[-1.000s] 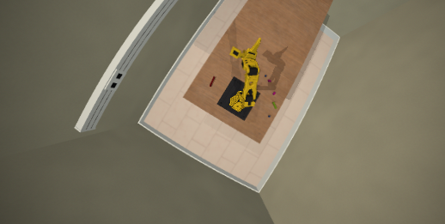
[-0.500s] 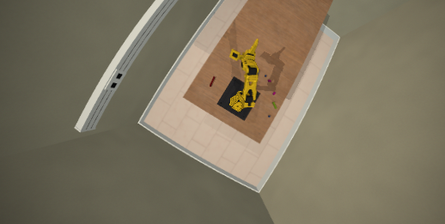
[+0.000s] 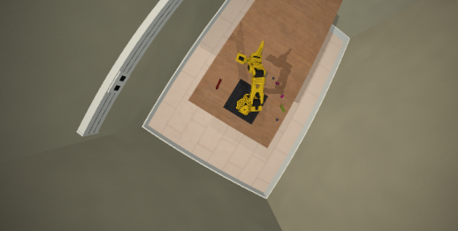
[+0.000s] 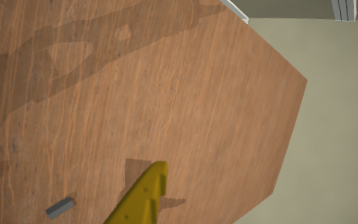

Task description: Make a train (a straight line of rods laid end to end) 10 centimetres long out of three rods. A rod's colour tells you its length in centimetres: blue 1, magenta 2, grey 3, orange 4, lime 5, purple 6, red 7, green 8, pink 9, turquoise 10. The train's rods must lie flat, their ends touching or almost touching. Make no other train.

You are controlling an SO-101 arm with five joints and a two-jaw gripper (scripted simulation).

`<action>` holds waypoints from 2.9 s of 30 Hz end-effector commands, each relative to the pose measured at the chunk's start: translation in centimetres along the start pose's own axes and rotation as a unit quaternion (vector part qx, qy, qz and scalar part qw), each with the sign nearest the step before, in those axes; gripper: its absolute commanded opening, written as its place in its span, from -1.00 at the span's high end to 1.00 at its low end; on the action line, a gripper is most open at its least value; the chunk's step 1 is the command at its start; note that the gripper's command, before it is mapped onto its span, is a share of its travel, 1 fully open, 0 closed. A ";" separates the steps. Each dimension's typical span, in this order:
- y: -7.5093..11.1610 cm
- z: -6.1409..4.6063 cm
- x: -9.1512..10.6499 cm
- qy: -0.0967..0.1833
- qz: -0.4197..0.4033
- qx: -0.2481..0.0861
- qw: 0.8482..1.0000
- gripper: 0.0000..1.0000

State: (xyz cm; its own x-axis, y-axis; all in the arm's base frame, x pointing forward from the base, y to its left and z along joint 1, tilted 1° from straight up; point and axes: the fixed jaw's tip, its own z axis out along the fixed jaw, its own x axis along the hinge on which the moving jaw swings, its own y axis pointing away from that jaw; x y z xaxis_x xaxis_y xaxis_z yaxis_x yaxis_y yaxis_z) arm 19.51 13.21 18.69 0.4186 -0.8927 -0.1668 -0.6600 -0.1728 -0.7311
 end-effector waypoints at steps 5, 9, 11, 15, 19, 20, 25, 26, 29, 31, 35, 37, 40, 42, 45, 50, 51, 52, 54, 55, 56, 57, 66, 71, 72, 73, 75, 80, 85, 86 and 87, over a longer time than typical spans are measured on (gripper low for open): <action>0.4 0.1 0.1 0.001 -0.007 -0.007 1.000 -1.00; 0.8 0.3 0.2 0.002 -0.013 -0.014 1.000 -1.00; 1.0 0.4 0.3 0.003 -0.016 -0.017 1.000 -1.00; 1.4 0.5 0.4 0.004 -0.022 -0.024 0.999 -1.00; 1.7 0.6 0.4 0.005 -0.026 -0.029 0.999 -1.00; 1.7 0.6 0.4 0.005 -0.026 -0.029 0.999 -1.00; 2.2 0.7 0.5 0.008 -0.026 -0.042 0.999 -1.00; 2.3 0.7 0.6 0.009 -0.027 -0.045 0.999 -1.00; 2.7 0.8 0.7 0.010 -0.032 -0.053 0.998 -1.00; 2.9 0.8 0.7 0.011 -0.034 -0.058 0.998 -1.00; 3.5 0.9 0.9 0.013 -0.040 -0.069 0.997 -1.00; 3.5 0.9 0.9 0.013 -0.040 -0.069 0.997 -1.00; 3.1 1.0 0.8 0.011 -0.036 -0.060 0.997 -1.00; 3.3 1.0 0.8 0.011 -0.039 -0.063 0.997 -1.00; 3.5 1.1 0.9 0.012 -0.043 -0.066 0.997 -1.00; 3.9 1.2 1.0 0.012 -0.049 -0.072 0.996 -1.00; 3.9 1.2 1.0 0.012 -0.050 -0.073 0.996 -1.00; 4.0 1.3 1.0 0.013 -0.051 -0.074 0.996 -1.00; 4.0 1.3 1.0 0.013 -0.051 -0.074 0.996 -1.00; 3.9 1.2 1.0 0.013 -0.045 -0.076 0.996 -1.00; 4.0 1.2 1.0 0.014 -0.046 -0.078 0.996 -1.00; 4.1 1.2 1.0 0.014 -0.048 -0.081 0.996 -1.00; 5.1 1.3 1.3 0.017 -0.057 -0.101 0.993 -1.00; 5.4 1.3 1.3 0.017 -0.061 -0.108 0.992 -1.00; 4.9 1.4 1.2 0.016 -0.055 -0.096 0.994 -1.00; 5.0 1.4 1.2 0.016 -0.056 -0.097 0.994 -1.00; 5.1 1.4 1.3 0.016 -0.058 -0.099 0.993 -1.00; 5.4 1.5 1.3 0.016 -0.063 -0.102 0.993 -1.00; 5.7 1.6 1.4 0.016 -0.068 -0.106 0.992 -1.00; 5.7 1.6 1.4 0.016 -0.069 -0.107 0.992 -1.00; 5.7 1.6 1.4 0.016 -0.069 -0.107 0.992 -1.00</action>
State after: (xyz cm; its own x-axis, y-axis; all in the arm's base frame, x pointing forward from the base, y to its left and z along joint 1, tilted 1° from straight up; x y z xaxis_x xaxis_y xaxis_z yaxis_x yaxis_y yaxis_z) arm 17.40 11.68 13.36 0.4856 -0.8723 -0.0576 -0.7242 -0.3645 -0.5853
